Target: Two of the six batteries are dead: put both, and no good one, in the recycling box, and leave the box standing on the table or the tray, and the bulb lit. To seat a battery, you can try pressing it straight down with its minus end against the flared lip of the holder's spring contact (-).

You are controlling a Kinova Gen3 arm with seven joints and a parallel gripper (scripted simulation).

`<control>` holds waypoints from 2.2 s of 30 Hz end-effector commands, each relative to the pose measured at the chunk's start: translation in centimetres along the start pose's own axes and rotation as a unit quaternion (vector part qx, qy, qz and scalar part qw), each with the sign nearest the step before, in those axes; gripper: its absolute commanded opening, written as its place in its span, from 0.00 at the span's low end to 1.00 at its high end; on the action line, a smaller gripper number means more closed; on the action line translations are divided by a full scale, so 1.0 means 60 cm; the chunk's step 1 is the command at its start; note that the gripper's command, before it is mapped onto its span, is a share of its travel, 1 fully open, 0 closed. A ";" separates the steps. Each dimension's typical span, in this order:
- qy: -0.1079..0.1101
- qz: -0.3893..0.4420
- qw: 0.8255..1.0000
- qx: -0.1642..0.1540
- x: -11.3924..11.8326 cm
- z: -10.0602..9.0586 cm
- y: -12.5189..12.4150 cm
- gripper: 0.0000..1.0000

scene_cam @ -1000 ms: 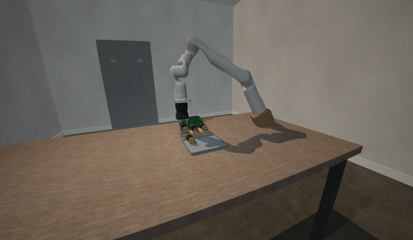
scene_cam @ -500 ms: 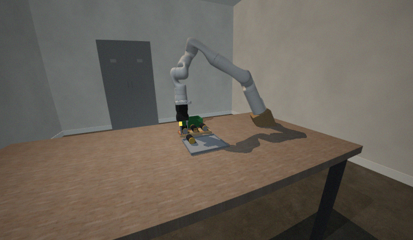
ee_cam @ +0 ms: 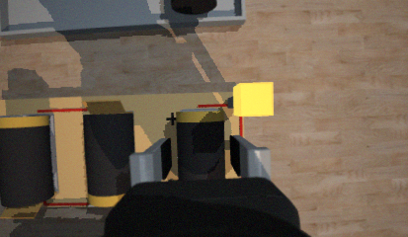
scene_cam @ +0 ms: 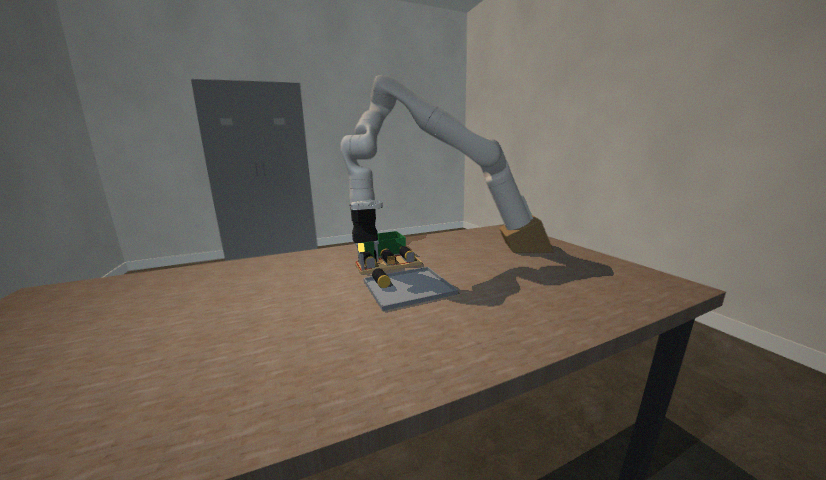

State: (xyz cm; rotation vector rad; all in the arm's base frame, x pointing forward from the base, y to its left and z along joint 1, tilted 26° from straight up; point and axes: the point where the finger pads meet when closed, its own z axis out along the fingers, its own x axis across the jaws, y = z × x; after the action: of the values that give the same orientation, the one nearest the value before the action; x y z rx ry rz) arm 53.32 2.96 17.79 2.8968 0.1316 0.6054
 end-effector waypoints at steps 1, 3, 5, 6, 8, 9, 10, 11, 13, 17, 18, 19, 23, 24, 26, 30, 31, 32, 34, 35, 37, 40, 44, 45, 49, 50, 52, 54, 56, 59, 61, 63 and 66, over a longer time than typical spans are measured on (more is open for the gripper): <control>0.001 0.000 1.000 0.000 0.001 -0.001 0.000 0.90; 0.001 0.000 1.000 0.000 0.001 -0.001 0.000 0.90; 0.001 0.000 1.000 0.000 0.001 -0.001 0.000 0.90; 0.001 0.000 1.000 0.000 0.001 -0.001 0.000 0.90; 0.001 0.000 1.000 0.000 0.001 -0.001 0.000 0.90; 0.001 0.000 1.000 0.000 0.001 -0.001 0.000 0.90; 0.001 0.000 1.000 0.000 0.001 -0.001 0.000 0.90; 0.001 0.000 1.000 0.000 0.001 -0.001 0.000 0.90; 0.001 0.000 1.000 0.000 0.001 -0.001 0.000 0.90; 0.001 0.000 1.000 0.000 0.001 -0.005 0.000 0.90; 0.001 0.000 1.000 0.000 0.001 -0.005 0.000 0.90; 0.001 0.000 1.000 0.000 0.001 -0.008 0.000 0.90; 0.001 0.000 1.000 0.000 0.001 -0.029 0.000 0.90; 0.001 0.000 1.000 0.000 0.001 -0.036 0.000 0.90; 0.001 0.000 1.000 0.000 0.001 -0.052 0.000 0.90; 0.001 0.000 1.000 0.000 0.001 -0.083 0.000 0.90; 0.001 0.000 1.000 0.000 0.001 -0.089 0.000 0.90; 0.001 0.000 1.000 0.000 0.001 -0.095 0.000 0.90; 0.001 0.000 1.000 0.000 0.001 -0.100 0.000 0.90; 0.001 0.000 1.000 0.000 0.001 -0.100 0.000 0.90; 0.001 0.000 1.000 0.000 0.001 -0.106 0.000 0.90; 0.001 0.000 1.000 0.000 0.001 -0.109 0.000 0.90; 0.001 0.000 1.000 0.000 0.001 -0.109 0.000 0.90; 0.001 0.000 1.000 0.000 0.001 -0.109 0.000 0.90; 0.001 0.000 1.000 0.000 0.001 -0.109 0.000 0.90; 0.001 0.000 1.000 0.000 0.001 -0.109 0.000 0.90; 0.001 0.000 1.000 0.000 0.001 -0.109 0.000 0.90; 0.001 0.000 1.000 0.000 0.001 -0.109 0.000 0.90; 0.001 0.000 1.000 0.000 0.001 -0.109 0.000 0.90; 0.001 0.000 1.000 0.000 0.001 -0.109 0.000 0.90; 0.001 0.000 1.000 0.000 0.001 -0.109 0.000 0.90; 0.001 0.000 1.000 0.000 0.001 -0.109 0.000 0.90; 0.001 0.000 1.000 0.000 0.001 -0.109 0.000 0.90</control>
State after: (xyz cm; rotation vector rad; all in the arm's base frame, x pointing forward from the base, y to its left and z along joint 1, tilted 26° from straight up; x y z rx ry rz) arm 50.69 3.97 23.65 2.8969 0.1317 0.6055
